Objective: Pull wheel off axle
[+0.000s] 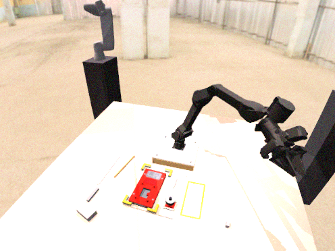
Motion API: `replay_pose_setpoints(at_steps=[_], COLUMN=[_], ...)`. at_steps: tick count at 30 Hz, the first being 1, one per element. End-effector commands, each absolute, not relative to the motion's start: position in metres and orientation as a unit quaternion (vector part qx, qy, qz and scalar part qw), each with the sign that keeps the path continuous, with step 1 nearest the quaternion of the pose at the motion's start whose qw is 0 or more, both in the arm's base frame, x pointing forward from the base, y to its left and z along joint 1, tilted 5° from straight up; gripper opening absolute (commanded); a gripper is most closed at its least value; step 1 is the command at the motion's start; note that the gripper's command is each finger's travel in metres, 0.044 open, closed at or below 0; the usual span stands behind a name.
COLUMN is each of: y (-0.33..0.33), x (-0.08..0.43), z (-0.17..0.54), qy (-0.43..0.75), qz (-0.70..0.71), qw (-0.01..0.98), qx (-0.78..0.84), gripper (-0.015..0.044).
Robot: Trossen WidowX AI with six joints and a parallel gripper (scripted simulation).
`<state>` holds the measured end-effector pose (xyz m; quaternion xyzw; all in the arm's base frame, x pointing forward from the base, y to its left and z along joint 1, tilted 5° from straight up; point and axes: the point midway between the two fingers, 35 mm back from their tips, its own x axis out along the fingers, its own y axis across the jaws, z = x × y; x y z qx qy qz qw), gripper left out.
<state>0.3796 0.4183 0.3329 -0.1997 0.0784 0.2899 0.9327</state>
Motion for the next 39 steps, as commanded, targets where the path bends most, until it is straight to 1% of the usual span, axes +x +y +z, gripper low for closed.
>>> replay_pose_setpoints(at_steps=[1,9,16,24,31,33,39], y=[0.386,0.312,0.236,0.15,0.078,0.067,0.065], x=[0.402,0.429,0.433,0.411,0.367,0.357,0.356], z=[0.293,0.226,0.173,0.126,0.098,0.095,0.094], qy=[0.154,0.298,0.429,0.575,0.7,0.72,0.723], qz=[0.279,0.239,0.189,0.122,0.051,0.037,0.036], qw=[0.925,0.9,0.864,0.799,0.712,0.693,0.69], qx=[-0.209,-0.209,-0.184,-0.124,-0.037,-0.018,-0.016], gripper=[0.03,0.03,0.03,0.03,0.03,0.03,0.03])
